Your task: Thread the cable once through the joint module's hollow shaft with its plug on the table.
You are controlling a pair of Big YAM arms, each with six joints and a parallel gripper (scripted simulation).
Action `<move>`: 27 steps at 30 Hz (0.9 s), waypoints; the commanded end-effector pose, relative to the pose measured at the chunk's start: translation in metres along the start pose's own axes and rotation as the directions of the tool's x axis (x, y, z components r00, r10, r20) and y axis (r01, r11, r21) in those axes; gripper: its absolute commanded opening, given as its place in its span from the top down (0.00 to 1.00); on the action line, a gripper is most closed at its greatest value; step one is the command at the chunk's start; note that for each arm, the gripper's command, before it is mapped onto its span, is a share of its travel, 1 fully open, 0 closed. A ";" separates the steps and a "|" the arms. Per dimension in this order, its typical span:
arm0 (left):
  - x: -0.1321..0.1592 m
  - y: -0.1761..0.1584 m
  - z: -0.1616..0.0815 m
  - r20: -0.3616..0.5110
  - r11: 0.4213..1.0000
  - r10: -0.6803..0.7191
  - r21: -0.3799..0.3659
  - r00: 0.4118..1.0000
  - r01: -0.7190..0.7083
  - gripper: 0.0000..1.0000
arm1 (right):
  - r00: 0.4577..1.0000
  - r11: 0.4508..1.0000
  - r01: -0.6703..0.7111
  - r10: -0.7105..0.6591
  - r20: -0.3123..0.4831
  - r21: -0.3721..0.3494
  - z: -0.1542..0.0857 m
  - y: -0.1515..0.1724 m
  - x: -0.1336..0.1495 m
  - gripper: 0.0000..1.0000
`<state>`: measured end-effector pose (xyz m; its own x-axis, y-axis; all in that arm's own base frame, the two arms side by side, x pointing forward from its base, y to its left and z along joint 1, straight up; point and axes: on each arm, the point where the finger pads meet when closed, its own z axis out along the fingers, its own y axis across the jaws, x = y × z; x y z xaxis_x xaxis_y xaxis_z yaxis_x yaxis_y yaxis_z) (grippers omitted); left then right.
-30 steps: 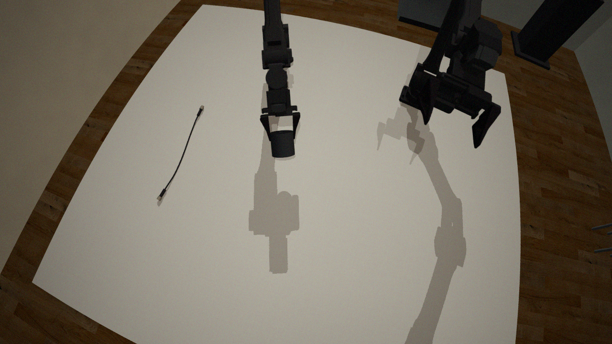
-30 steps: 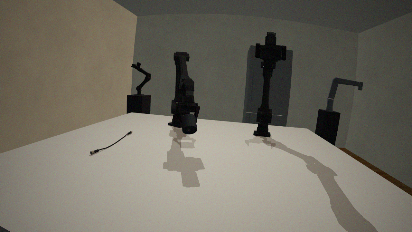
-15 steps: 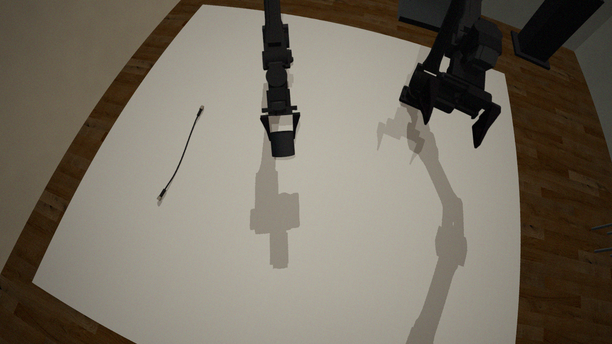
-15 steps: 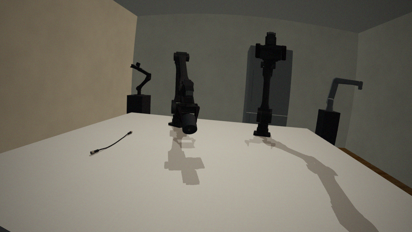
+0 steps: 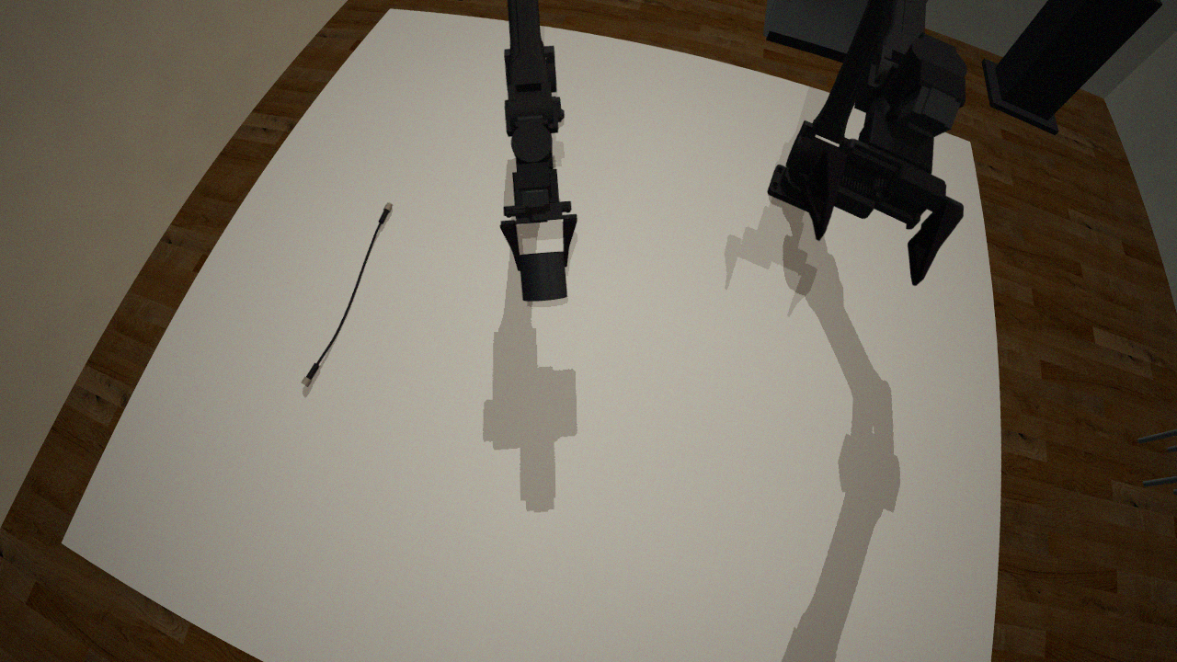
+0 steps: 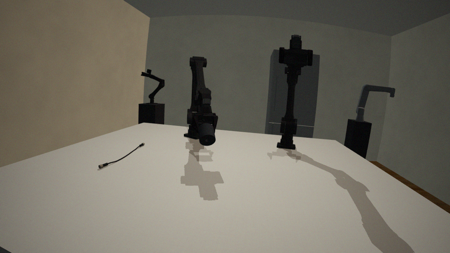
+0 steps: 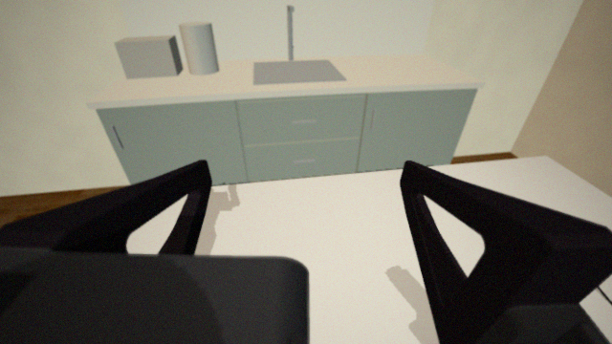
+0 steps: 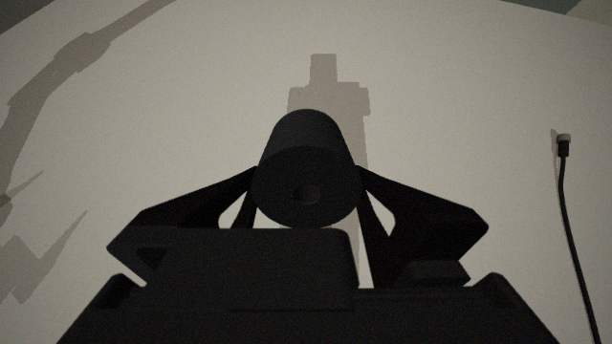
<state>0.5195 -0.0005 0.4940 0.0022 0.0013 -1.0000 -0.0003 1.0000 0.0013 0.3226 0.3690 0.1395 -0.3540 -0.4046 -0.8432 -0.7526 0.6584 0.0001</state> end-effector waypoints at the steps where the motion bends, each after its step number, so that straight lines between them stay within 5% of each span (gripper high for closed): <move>1: -0.013 0.005 0.002 0.019 1.000 -0.008 -0.009 1.000 0.008 0.00 | 0.980 1.000 0.000 0.001 0.198 -0.003 -0.016 0.004 -0.072 0.30; 10: -0.013 0.005 0.002 0.019 1.000 -0.008 -0.009 1.000 0.008 0.00 | 0.966 1.000 0.002 -0.001 0.258 -0.003 -0.017 0.004 -0.083 0.30; 16: -0.013 0.005 0.002 0.019 1.000 -0.008 -0.009 1.000 0.008 0.00 | 0.964 1.000 0.003 -0.002 0.265 -0.004 -0.017 0.004 -0.083 0.30; 18: -0.013 0.005 0.002 0.019 1.000 -0.008 -0.009 1.000 0.008 0.00 | 0.978 1.000 0.003 -0.003 0.207 -0.003 -0.012 0.004 -0.055 0.30; 27: -0.013 0.005 0.002 0.019 1.000 -0.008 -0.009 1.000 0.008 0.00 | 0.972 1.000 0.003 -0.002 0.236 -0.003 -0.007 0.004 -0.067 0.30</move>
<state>0.5195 -0.0005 0.4940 0.0022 0.0013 -1.0000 -0.0003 1.0000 0.0013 0.3216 0.3678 0.1310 -0.3244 -0.3706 -0.8703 -0.7526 0.6585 0.0001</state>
